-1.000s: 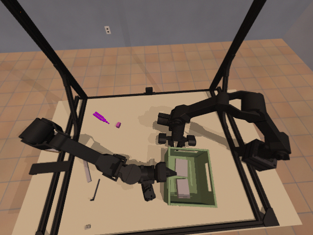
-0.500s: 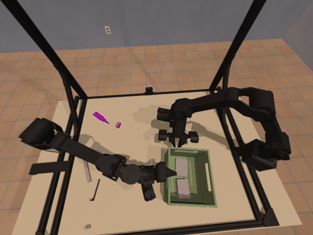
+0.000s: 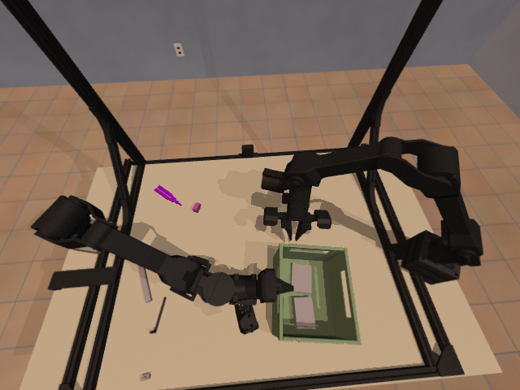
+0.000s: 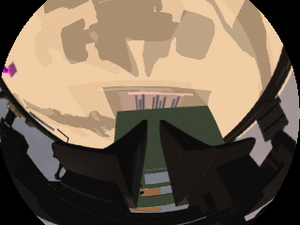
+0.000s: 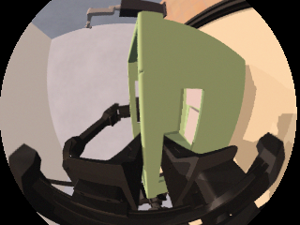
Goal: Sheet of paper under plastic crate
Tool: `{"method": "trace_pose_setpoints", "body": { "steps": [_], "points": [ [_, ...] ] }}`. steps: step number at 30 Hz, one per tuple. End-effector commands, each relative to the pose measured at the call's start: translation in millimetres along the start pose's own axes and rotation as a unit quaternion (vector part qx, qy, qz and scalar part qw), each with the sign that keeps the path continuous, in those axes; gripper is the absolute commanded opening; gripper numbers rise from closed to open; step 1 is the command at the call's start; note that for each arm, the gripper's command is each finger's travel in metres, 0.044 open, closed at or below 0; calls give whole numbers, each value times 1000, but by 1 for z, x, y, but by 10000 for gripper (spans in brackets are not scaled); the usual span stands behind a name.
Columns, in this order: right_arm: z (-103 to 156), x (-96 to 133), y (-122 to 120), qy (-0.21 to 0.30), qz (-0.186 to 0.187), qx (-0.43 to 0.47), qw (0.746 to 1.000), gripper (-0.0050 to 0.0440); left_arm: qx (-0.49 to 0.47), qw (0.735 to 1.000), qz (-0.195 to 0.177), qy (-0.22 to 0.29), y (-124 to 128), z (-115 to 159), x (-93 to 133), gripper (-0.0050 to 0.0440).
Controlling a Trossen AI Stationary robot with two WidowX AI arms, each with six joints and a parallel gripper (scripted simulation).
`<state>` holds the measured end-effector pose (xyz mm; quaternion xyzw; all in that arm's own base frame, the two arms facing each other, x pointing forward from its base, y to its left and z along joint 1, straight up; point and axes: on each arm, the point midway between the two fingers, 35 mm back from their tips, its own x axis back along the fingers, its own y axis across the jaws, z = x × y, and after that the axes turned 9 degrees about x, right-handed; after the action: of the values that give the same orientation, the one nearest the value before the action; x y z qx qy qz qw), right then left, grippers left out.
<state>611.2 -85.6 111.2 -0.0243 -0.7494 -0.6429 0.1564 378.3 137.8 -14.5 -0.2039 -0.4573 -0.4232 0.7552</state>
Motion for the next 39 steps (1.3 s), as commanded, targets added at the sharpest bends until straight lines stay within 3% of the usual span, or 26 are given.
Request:
{"method": "trace_pose_setpoints", "body": {
  "steps": [1, 25, 29, 36, 38, 39],
  "points": [
    [-6, 6, 39, -8, -40, 9, 999, 0, -2, 1000, -1, -1, -3, -17, 10, 60],
    [-6, 6, 39, -8, -40, 9, 999, 0, -2, 1000, -1, -1, -4, -20, 11, 60],
    [-6, 6, 39, -8, -40, 9, 999, 0, -4, 1000, -3, 0, -19, -24, 43, 156],
    [-6, 6, 39, -8, -40, 9, 999, 0, -4, 1000, -3, 0, -19, -24, 43, 324],
    [-6, 6, 39, -8, -40, 9, 999, 0, -4, 1000, -3, 0, -19, -24, 43, 324],
    [-6, 6, 39, -8, -40, 9, 999, 0, -4, 1000, -3, 0, -19, -24, 43, 348]
  ]
}}
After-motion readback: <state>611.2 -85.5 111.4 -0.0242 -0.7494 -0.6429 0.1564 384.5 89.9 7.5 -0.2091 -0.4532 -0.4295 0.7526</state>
